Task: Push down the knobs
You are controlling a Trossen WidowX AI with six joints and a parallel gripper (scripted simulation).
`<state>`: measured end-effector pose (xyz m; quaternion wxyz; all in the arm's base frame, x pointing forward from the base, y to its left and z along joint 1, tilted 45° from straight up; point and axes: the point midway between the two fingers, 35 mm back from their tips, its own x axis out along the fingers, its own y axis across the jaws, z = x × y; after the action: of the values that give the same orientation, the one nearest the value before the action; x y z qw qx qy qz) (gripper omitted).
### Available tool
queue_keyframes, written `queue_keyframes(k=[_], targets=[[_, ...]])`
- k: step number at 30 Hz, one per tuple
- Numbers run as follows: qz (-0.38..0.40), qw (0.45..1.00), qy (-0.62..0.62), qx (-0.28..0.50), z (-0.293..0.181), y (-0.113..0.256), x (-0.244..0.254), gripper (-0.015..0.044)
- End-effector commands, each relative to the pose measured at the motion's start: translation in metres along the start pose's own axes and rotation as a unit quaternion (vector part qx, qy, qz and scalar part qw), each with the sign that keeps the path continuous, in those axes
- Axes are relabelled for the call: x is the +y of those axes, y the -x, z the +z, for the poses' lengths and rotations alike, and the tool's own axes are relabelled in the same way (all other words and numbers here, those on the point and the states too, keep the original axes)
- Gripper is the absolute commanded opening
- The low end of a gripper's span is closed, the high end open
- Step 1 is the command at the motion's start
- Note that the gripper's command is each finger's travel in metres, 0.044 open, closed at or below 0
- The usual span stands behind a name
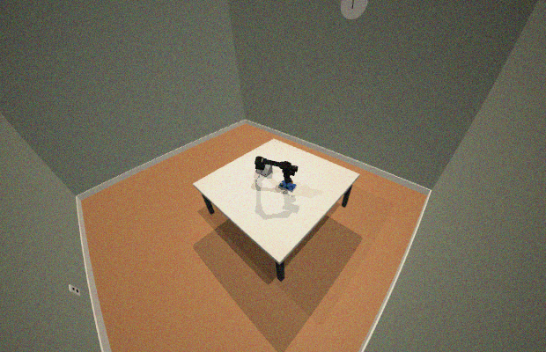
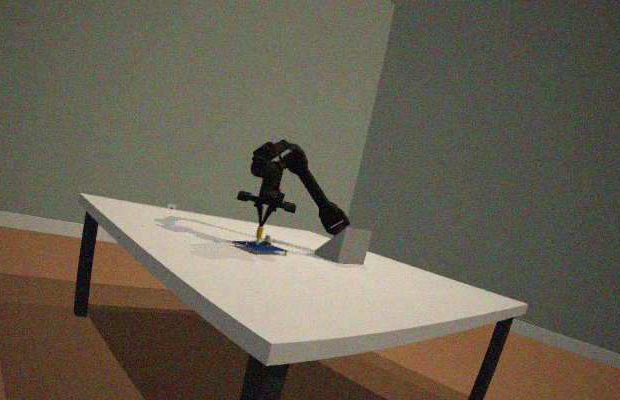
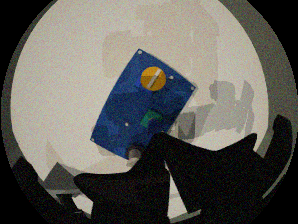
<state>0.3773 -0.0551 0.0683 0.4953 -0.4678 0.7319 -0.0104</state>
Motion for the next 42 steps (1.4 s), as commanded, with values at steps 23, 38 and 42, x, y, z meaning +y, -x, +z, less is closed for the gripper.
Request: queue_keyframes(k=[23, 38, 42], targets=[[0.000, 1.000, 0.000, 0.002, -0.0008, -0.0056, -0.0003, 0.0000], [0.000, 1.000, 0.000, 0.002, -0.0008, -0.0077, -0.0003, 0.0000], [0.000, 1.000, 0.000, 0.002, -0.0009, -0.0091, -0.0003, 0.0000]])
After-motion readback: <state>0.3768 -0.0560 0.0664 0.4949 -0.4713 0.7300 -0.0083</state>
